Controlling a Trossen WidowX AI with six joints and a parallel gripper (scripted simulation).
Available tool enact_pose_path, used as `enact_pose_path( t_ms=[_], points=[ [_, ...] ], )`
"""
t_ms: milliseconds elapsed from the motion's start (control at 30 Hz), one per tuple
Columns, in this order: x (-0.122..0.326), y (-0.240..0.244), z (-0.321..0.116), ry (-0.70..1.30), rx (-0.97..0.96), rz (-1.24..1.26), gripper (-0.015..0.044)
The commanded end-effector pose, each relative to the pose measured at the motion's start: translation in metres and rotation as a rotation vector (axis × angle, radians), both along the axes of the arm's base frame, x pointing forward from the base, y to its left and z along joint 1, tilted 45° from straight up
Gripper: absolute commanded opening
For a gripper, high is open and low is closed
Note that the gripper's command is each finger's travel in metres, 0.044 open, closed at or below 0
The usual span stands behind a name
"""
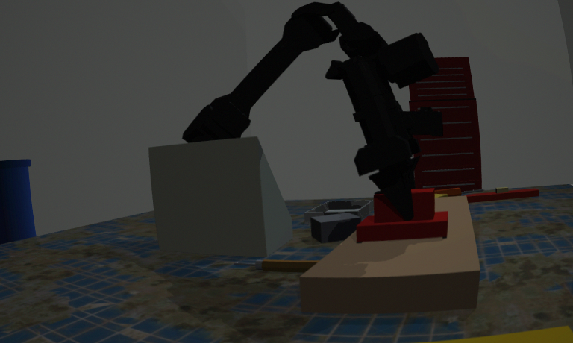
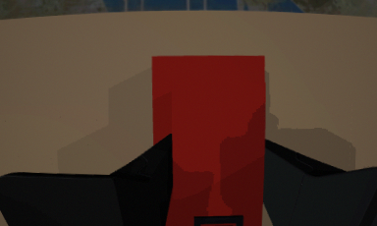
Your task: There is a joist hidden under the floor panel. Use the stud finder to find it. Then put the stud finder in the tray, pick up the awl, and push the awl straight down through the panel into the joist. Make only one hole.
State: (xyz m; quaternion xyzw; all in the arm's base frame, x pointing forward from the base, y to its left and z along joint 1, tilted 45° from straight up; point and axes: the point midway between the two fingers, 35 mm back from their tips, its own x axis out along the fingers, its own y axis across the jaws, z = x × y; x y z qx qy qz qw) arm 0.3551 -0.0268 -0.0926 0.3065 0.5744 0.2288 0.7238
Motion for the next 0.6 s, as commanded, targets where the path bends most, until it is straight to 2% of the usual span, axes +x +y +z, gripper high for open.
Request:
enact_pose_path(
  t_ms=[0,567],
  points=[
    [0.0,-0.005,-0.005,0.0,-0.006,0.002,0.0],
    [-0.001,-0.025,-0.024,-0.001,-0.008,0.002,0.0]
  ],
)
